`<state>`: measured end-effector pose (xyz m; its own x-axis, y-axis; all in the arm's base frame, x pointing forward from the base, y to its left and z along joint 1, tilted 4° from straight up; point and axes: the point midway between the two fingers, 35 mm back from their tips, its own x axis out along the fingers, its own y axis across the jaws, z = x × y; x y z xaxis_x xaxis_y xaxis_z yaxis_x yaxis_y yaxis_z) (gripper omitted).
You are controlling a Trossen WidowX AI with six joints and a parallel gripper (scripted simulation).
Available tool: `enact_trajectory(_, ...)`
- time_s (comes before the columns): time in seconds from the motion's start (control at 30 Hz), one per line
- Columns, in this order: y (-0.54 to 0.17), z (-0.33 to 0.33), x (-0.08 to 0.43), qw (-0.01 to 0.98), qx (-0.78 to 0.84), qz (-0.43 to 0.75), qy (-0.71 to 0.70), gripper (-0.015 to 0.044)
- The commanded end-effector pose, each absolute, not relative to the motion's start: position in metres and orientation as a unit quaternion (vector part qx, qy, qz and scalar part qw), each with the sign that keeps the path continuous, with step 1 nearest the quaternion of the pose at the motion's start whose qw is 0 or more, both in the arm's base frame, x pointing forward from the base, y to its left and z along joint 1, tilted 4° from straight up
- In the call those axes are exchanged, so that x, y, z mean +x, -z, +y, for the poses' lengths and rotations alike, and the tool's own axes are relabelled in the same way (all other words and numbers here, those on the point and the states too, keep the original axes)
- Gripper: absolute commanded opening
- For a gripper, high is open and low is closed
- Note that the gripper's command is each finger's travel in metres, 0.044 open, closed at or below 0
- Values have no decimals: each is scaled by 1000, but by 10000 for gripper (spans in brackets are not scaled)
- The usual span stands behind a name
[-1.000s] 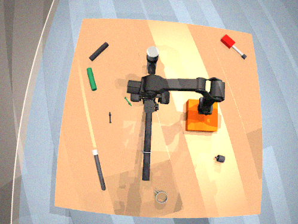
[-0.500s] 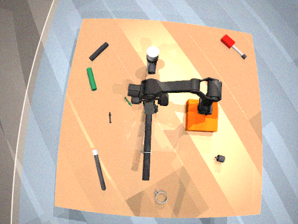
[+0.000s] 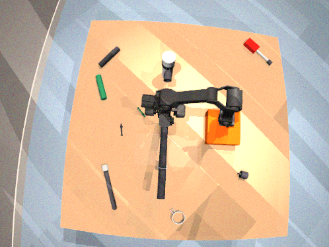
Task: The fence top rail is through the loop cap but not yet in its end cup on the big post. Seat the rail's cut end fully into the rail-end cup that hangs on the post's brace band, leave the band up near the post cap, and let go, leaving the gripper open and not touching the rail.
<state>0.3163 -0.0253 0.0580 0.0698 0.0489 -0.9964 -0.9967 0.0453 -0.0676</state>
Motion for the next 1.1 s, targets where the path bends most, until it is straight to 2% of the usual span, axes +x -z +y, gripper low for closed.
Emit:
enact_trajectory(0.0, -49, -25, 316, 539, -493, 483, -484, 440)
enact_trajectory(0.83, -13, -24, 317, 539, -492, 483, -484, 440)
enact_trajectory(1.07, -13, -24, 317, 539, -492, 483, -484, 256)
